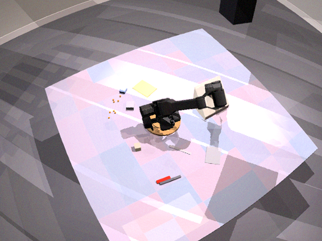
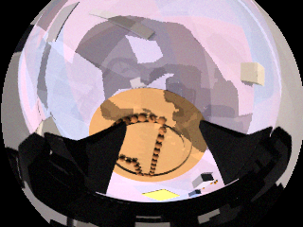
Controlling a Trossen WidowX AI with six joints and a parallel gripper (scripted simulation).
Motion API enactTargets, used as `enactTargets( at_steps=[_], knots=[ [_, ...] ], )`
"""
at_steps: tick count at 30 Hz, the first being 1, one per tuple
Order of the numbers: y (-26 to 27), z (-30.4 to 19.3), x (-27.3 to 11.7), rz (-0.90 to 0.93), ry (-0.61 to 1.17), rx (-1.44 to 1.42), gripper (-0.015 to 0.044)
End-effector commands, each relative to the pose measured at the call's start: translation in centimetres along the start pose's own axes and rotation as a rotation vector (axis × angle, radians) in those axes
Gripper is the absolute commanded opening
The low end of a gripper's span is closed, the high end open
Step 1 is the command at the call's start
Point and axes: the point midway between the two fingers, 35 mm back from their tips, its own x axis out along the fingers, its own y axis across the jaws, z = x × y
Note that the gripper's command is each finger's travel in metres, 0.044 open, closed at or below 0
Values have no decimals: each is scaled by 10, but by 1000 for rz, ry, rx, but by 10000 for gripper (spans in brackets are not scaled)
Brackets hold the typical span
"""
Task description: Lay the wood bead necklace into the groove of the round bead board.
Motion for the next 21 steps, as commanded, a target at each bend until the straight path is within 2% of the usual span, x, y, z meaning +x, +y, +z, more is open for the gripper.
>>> enactTargets(
  at_steps=[1,16,21],
  knots=[
    [0,1,-1,-1,-2,-5,440],
    [0,1,-1,-1,-2,-5,440],
    [0,-8,-24,-2,0,30,309]
  ],
)
